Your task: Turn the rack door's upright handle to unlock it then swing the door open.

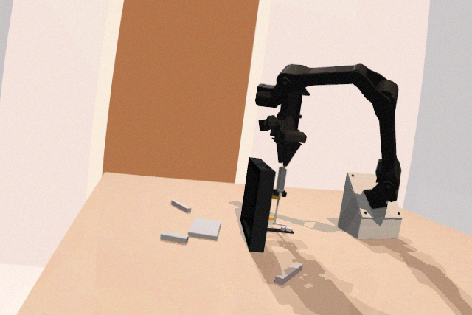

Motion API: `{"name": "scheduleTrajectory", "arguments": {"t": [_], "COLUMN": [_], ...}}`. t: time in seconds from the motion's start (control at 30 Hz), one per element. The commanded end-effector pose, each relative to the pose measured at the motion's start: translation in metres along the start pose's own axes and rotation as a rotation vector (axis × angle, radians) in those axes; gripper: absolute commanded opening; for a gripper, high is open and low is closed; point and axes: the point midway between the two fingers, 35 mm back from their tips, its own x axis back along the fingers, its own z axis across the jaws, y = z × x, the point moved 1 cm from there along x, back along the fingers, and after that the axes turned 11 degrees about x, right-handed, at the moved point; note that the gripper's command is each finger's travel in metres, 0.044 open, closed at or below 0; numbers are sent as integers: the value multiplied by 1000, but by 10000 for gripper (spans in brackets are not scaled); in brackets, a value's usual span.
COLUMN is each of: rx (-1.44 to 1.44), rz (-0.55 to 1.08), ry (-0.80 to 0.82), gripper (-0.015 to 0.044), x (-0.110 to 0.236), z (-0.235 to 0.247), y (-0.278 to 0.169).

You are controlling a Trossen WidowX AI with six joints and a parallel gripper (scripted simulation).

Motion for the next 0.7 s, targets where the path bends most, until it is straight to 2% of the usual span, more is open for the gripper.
{"name": "scheduleTrajectory", "arguments": {"t": [0.0,0.67], "rx": [-8,-7], "rz": [0,0], "ry": [6,8], "gripper": [287,287], "x": [-7,-40], "z": [0,1], "y": [-1,-1]}}
